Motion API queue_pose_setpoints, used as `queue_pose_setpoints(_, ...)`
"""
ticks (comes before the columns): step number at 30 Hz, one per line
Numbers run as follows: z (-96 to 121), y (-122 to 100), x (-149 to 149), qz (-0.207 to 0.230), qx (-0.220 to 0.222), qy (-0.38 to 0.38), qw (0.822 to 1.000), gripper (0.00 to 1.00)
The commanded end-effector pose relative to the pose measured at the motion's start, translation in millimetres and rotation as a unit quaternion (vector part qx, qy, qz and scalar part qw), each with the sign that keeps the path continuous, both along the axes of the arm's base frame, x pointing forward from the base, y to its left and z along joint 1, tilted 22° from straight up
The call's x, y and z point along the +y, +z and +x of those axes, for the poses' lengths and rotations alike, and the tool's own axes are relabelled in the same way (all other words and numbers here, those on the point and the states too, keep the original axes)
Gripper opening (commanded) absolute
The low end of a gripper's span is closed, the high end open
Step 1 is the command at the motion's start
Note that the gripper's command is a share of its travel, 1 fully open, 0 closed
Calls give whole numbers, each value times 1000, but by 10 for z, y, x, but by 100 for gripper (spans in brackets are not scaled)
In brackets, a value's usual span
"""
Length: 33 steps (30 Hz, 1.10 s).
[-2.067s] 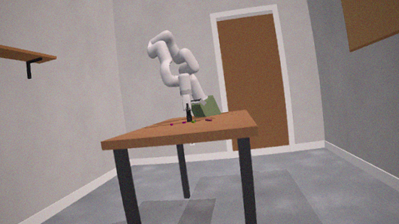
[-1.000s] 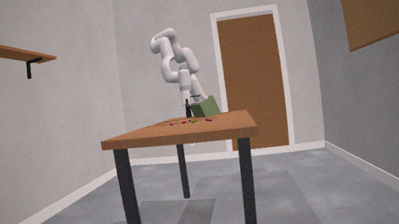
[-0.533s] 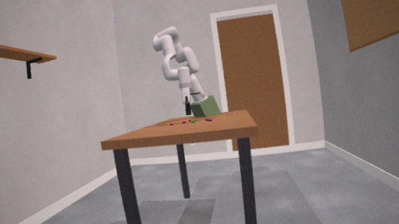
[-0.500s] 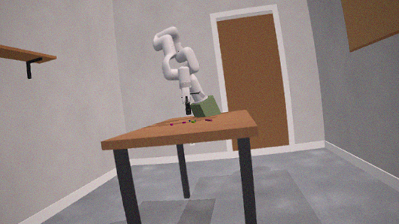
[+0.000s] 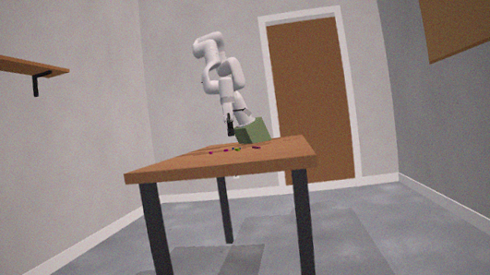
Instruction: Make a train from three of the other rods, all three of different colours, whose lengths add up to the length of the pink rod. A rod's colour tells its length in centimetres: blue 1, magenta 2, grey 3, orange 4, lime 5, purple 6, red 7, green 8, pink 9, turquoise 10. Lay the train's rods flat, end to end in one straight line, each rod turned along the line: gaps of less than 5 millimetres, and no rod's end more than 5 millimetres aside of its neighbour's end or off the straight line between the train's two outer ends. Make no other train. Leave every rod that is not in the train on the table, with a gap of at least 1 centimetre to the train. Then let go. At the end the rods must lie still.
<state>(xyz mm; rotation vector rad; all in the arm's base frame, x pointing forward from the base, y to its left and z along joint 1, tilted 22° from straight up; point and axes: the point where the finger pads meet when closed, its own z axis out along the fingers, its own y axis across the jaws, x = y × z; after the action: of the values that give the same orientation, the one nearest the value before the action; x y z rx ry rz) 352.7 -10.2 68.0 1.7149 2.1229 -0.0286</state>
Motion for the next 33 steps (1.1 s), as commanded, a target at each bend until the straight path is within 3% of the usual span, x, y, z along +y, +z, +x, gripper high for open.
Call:
queue_pose_setpoints(1,-32,131,34,5,10,0,1000,24)
queue_pose_setpoints(15,-54,201,54,5,10,0,1000,24)
queue_pose_setpoints(16,-54,201,54,5,10,0,1000,100)
queue_pose_setpoints(33,-54,201,54,5,10,0,1000,100)
